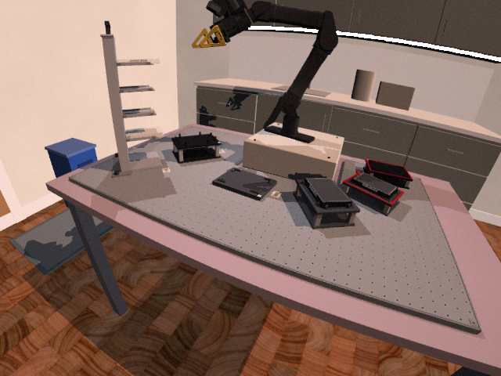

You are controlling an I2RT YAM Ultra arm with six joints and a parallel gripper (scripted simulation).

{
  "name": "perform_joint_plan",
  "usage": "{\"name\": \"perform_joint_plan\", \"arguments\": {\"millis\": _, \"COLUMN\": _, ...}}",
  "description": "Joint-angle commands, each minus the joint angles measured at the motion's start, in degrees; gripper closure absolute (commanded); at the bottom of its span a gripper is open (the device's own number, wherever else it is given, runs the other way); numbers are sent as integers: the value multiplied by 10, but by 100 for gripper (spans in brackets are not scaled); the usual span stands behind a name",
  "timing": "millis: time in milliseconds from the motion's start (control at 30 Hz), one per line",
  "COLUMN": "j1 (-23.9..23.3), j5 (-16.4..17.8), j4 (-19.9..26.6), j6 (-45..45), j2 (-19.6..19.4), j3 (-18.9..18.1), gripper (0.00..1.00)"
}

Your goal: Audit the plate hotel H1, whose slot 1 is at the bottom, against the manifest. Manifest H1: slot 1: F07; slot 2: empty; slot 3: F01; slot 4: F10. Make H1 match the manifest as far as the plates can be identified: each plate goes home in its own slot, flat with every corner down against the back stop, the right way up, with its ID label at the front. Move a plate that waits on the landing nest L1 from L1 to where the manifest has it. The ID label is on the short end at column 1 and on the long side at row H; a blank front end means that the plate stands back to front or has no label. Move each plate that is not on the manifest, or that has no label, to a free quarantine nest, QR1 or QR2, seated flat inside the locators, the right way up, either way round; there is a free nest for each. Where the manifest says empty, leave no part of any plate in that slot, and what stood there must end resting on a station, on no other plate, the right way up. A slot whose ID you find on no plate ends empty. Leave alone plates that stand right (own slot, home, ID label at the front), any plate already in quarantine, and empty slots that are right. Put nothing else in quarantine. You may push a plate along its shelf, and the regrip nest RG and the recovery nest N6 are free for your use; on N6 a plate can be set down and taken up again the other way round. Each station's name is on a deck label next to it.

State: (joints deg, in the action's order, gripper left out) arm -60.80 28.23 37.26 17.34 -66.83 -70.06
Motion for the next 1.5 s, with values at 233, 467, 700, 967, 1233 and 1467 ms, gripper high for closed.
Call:
{"name": "perform_joint_plan", "arguments": {"millis": 233, "j1": 0, "j5": 2, "j4": 6, "j6": 1, "j2": 1, "j3": -4, "gripper": 0}}
{"name": "perform_joint_plan", "arguments": {"millis": 467, "j1": 0, "j5": 2, "j4": 6, "j6": 1, "j2": 1, "j3": -4, "gripper": 0}}
{"name": "perform_joint_plan", "arguments": {"millis": 700, "j1": 0, "j5": 2, "j4": -7, "j6": 1, "j2": 5, "j3": 14, "gripper": 0}}
{"name": "perform_joint_plan", "arguments": {"millis": 967, "j1": 0, "j5": 2, "j4": -64, "j6": 1, "j2": 19, "j3": 84, "gripper": 0}}
{"name": "perform_joint_plan", "arguments": {"millis": 1233, "j1": 10, "j5": -6, "j4": -81, "j6": -5, "j2": 9, "j3": 88, "gripper": 0}}
{"name": "perform_joint_plan", "arguments": {"millis": 1467, "j1": 22, "j5": -16, "j4": -94, "j6": -13, "j2": -8, "j3": 81, "gripper": 0}}
